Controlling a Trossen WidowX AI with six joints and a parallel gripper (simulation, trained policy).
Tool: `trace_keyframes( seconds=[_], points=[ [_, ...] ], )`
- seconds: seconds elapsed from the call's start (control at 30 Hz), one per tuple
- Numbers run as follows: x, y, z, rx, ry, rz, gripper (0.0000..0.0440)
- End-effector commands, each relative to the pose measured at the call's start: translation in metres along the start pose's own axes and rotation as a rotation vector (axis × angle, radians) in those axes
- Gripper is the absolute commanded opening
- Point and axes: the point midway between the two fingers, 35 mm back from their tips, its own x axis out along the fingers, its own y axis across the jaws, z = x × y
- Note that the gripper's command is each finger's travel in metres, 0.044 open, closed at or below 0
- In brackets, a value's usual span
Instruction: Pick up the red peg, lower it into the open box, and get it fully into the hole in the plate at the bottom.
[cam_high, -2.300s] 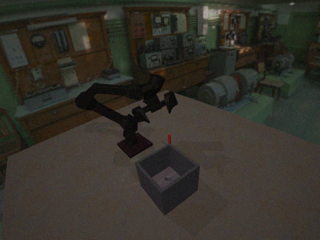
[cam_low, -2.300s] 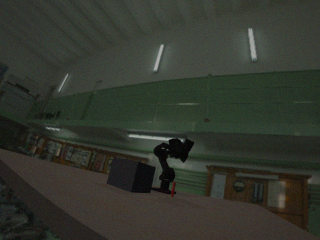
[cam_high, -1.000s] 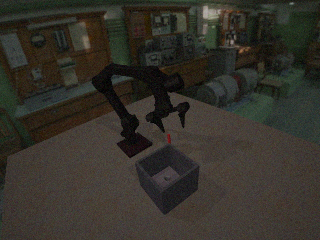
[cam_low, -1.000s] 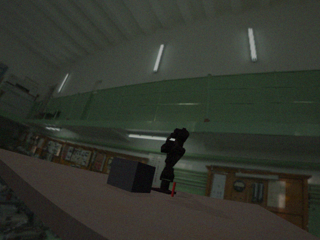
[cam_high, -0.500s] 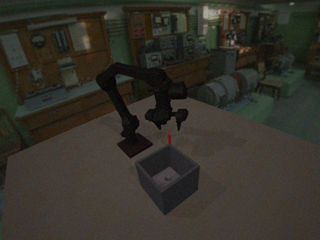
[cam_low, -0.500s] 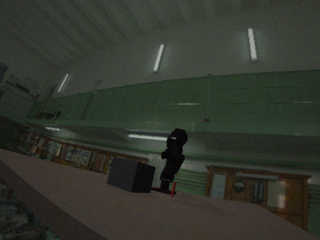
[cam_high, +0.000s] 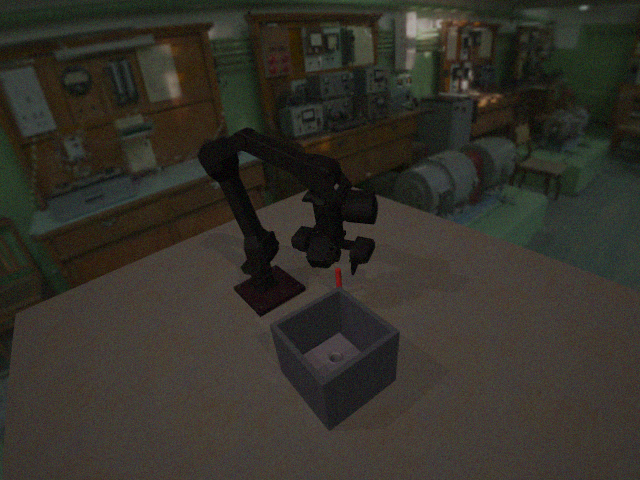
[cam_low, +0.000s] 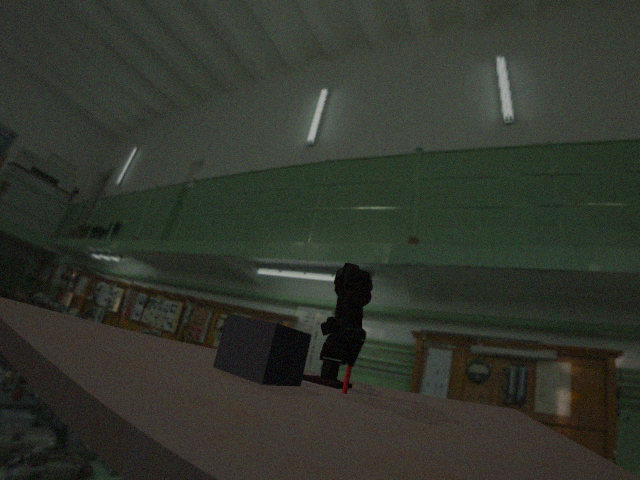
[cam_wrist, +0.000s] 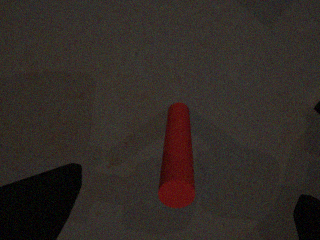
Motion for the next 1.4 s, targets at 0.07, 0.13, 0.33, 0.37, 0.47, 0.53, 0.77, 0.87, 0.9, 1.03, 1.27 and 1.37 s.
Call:
trace_keyframes(
  seconds=[0.07,0.13,0.33,0.37,0.47,0.53,0.77,0.87,0.9,1.03,1.27,1.37],
  points=[
    [0.022,-0.004,0.001,0.043,0.026,-0.033,0.044],
    [0.028,-0.004,0.002,0.053,0.03,-0.036,0.044],
    [0.04,-0.003,0.004,0.072,0.036,-0.036,0.0386],
    [0.042,-0.002,0.004,0.072,0.037,-0.034,0.0363],
    [0.045,0.0,0.005,0.073,0.04,-0.032,0.0287],
    [0.046,0.002,0.005,0.072,0.042,-0.032,0.0234],
    [0.048,0.008,0.005,0.047,0.059,-0.025,0.0054],
    [0.046,0.011,0.003,0.031,0.069,-0.018,0.0],
    [0.044,0.013,0.003,0.032,0.076,-0.007,0.0],
    [0.032,0.021,-0.002,0.027,0.111,0.047,0.0],
    [0.005,0.032,-0.008,0.005,0.159,0.143,0.0],
    [-0.009,0.036,-0.008,-0.009,0.167,0.184,0.0]
  ],
)
